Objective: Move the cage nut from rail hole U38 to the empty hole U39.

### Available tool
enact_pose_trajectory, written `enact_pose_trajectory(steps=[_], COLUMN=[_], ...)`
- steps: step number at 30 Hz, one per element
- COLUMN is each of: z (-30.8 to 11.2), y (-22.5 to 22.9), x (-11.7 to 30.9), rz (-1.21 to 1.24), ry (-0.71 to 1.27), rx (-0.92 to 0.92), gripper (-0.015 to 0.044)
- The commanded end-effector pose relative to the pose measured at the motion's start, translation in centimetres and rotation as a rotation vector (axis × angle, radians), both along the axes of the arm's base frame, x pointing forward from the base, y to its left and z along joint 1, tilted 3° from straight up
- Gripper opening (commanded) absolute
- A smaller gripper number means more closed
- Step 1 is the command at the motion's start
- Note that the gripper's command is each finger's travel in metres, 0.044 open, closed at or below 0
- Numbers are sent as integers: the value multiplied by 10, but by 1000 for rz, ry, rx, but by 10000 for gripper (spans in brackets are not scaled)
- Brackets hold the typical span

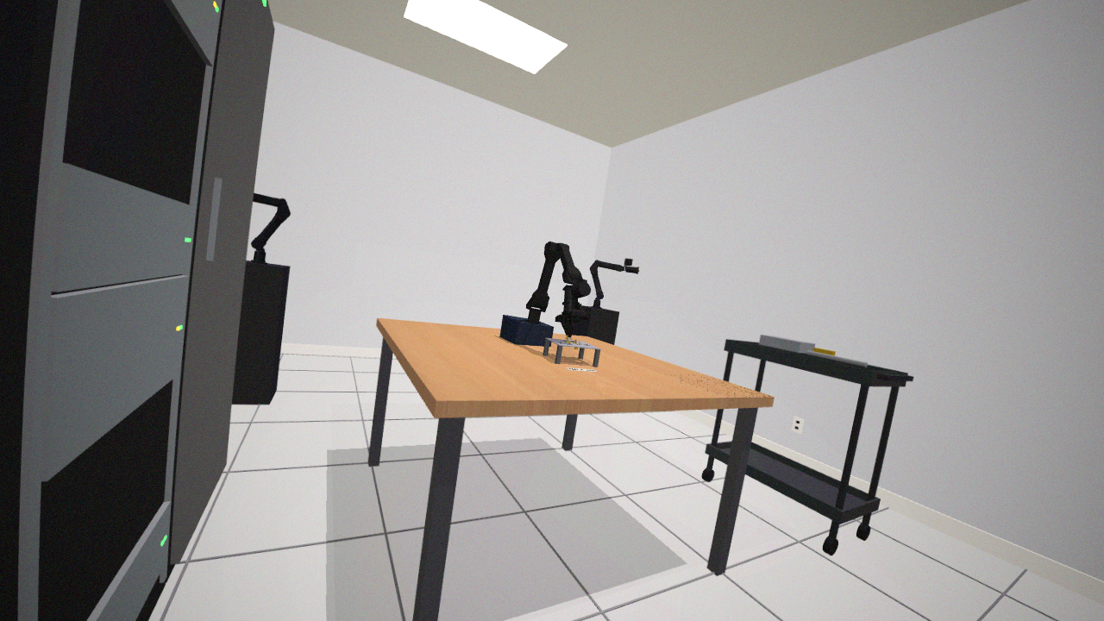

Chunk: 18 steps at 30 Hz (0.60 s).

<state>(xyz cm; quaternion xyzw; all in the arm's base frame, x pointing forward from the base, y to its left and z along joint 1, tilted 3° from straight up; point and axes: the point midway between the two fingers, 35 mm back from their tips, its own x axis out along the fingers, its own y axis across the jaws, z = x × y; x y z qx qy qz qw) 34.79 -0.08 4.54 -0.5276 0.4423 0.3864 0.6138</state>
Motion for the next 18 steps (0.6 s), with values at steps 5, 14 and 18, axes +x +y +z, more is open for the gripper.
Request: enact_pose_trajectory(steps=[5, 14, 18], z=[1, 2, 2], y=[0, 0, 0], x=[0, 1, 1], rz=[5, 6, 6], ry=[5, 19, 22], rx=[3, 4, 5], gripper=[35, 35, 35])
